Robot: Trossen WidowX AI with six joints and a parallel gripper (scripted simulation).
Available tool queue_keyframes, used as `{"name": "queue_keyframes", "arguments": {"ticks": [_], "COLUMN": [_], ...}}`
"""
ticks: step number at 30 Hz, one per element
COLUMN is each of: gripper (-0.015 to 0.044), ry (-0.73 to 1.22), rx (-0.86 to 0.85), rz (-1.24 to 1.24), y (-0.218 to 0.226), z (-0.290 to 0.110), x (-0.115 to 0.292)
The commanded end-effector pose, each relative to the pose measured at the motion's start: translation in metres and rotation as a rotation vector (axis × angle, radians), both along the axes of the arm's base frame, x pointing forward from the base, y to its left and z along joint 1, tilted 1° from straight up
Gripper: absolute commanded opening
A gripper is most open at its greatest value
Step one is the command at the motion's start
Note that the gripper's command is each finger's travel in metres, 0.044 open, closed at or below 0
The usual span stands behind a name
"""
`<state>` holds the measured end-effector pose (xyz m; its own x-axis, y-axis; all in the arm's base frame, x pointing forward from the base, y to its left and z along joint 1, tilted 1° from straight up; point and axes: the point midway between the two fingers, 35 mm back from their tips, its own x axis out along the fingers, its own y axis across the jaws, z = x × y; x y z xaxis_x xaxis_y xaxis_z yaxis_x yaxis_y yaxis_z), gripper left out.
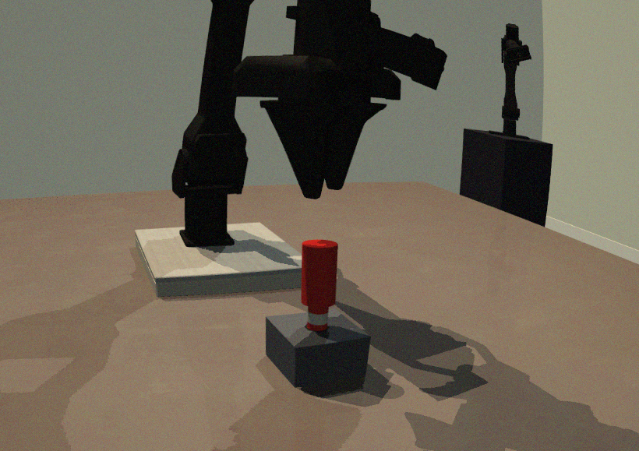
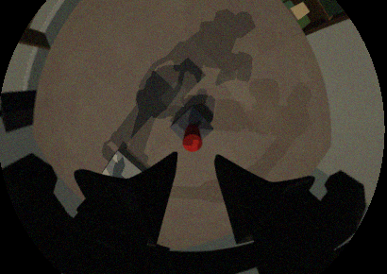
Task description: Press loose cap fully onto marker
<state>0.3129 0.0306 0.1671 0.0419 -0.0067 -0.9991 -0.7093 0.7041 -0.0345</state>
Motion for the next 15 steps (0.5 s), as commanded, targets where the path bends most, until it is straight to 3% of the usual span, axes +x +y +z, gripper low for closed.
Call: {"name": "queue_keyframes", "arguments": {"ticks": [1, 5, 15], "gripper": [0.0099, 0.0000, 0.0000], "ry": [0.003, 0.001, 0.001], "rx": [0.019, 0.028, 0.028], "rz": [-0.493, -0.728, -0.728], "y": [0.0003, 0.0004, 0.0004], "z": [-0.0066, -0.0087, -0.0087], "x": [-0.0018, -0.0022, -0.0022]}}
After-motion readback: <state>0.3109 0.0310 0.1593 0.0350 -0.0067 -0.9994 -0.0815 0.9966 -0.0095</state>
